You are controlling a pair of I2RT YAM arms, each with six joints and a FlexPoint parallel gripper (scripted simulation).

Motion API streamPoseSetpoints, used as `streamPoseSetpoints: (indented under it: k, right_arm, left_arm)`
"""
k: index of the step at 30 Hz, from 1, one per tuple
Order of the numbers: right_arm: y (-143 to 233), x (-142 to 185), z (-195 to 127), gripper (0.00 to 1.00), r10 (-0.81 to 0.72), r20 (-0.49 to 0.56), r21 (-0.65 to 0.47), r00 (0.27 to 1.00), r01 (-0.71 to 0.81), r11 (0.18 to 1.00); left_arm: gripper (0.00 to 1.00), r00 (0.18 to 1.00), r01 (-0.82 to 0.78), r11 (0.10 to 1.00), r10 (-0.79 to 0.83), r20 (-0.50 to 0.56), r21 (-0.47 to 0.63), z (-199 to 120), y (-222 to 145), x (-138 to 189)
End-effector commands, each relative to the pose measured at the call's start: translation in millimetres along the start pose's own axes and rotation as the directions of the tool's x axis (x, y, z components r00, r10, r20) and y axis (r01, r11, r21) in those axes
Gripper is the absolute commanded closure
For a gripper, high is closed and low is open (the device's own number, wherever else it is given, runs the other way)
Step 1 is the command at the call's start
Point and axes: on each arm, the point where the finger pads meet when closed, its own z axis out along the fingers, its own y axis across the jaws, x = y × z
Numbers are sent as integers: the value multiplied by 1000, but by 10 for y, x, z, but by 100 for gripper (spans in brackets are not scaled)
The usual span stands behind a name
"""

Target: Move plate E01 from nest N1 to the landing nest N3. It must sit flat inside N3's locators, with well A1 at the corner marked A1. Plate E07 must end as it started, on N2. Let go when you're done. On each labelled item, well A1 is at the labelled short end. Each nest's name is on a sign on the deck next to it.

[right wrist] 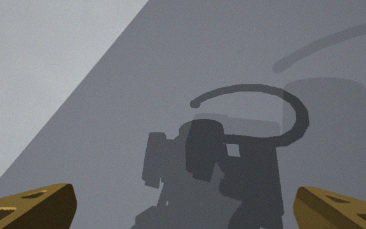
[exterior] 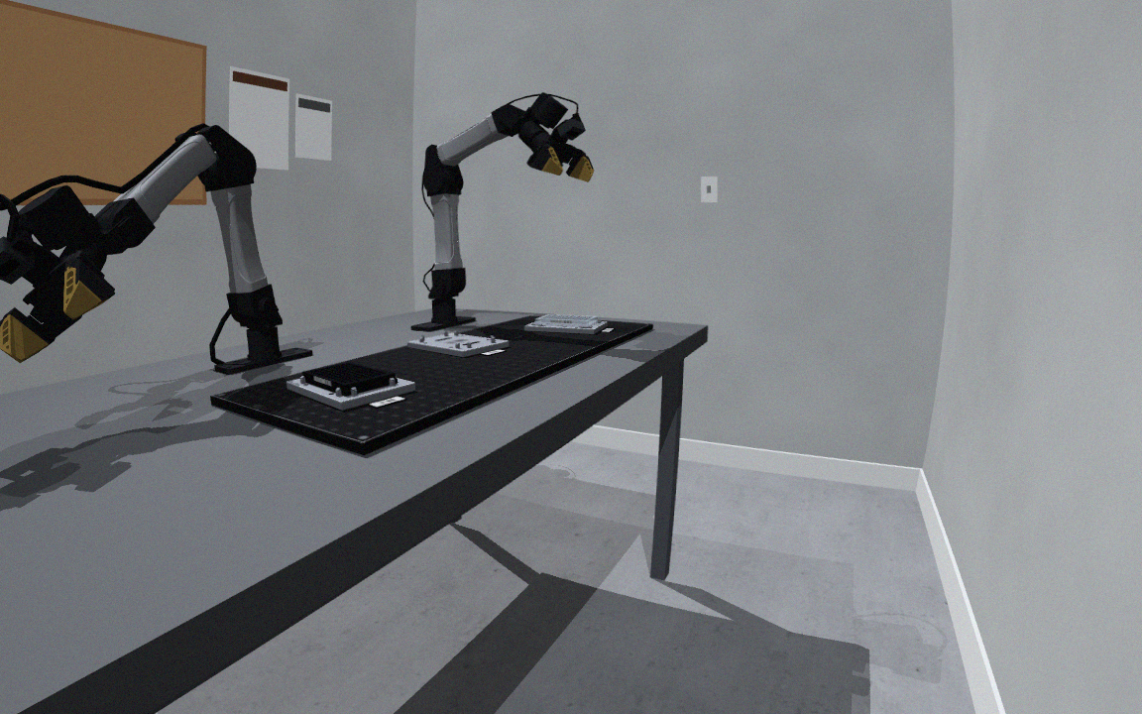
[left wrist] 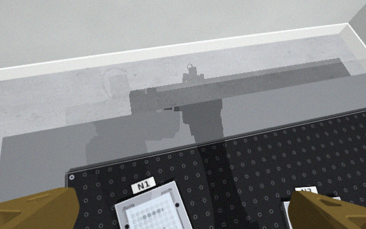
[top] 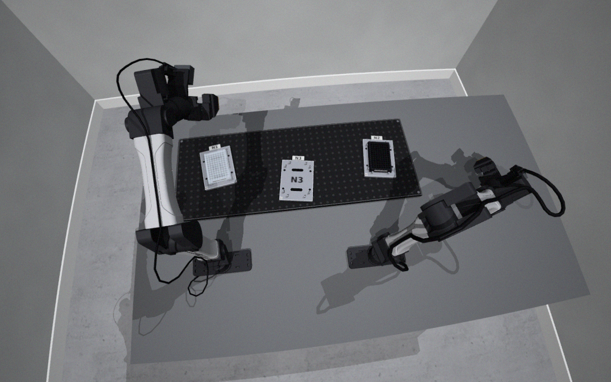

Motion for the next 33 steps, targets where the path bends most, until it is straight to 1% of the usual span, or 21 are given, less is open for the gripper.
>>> streamPoseSetpoints:
  k: [1,18,19,22,26,31,32,33]
  right_arm:
    - [38,-89,-29,0,-17,22,-5,1000,17,1000]
    - [38,-89,-29,0,-17,22,-5,1000,17,1000]
    - [54,-120,-30,0,-39,34,-12,999,39,999]
    - [171,-76,-89,0,-91,43,-34,995,92,995]
    - [352,118,-181,0,-171,40,-63,985,173,983]
    - [738,676,-404,0,-291,0,-113,957,289,950]
    - [802,764,-441,0,-310,-5,-122,951,307,944]
    - [802,764,-441,0,-310,-5,-122,951,307,944]
  left_arm:
    - [0,1000,-6,1000,6,20,-2,-47,-8,-49]
    - [0,1000,-6,1000,6,20,-2,-47,-8,-49]
    - [0,999,-6,1000,6,38,-13,-49,12,-94]
    - [0,997,-1,999,4,72,-32,-69,25,-115]
    - [0,993,11,998,-4,116,-65,-49,51,-77]
    - [0,987,52,991,-33,154,-123,30,77,276]
    - [0,986,61,989,-39,162,-133,45,80,348]
    - [0,986,61,989,-39,162,-133,45,80,348]
